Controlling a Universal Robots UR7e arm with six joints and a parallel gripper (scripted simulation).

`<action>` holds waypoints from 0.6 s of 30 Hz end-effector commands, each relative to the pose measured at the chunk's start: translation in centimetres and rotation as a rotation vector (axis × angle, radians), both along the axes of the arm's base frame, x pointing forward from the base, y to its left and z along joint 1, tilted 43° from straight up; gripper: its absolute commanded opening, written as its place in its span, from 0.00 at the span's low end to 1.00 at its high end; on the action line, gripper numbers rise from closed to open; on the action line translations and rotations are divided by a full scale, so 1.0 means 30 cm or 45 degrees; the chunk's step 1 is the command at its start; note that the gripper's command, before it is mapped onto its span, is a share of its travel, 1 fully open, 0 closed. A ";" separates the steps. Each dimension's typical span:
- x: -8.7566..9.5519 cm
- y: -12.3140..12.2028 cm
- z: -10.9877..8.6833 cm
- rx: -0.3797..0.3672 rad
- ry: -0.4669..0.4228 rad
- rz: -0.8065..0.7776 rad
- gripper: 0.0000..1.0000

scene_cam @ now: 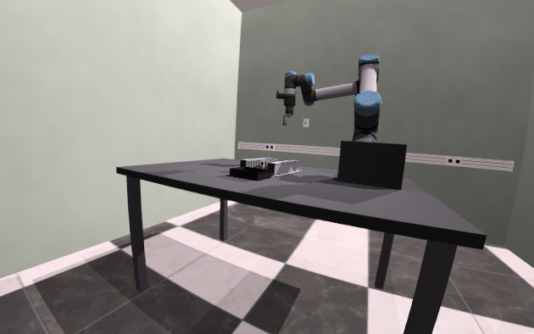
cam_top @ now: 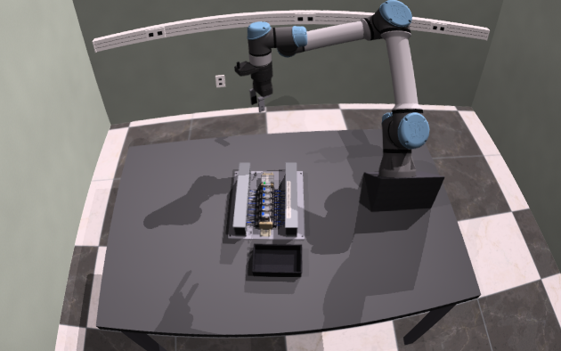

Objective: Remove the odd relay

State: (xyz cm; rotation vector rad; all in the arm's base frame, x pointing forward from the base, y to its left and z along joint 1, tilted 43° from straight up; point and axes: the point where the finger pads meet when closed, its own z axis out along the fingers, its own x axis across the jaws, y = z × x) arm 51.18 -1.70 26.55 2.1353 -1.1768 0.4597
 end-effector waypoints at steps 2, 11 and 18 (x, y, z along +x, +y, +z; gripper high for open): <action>0.032 0.034 -0.110 0.002 0.085 0.102 0.98; 0.052 0.074 -0.243 0.003 0.192 0.220 0.98; 0.059 0.114 -0.379 0.003 0.302 0.341 0.98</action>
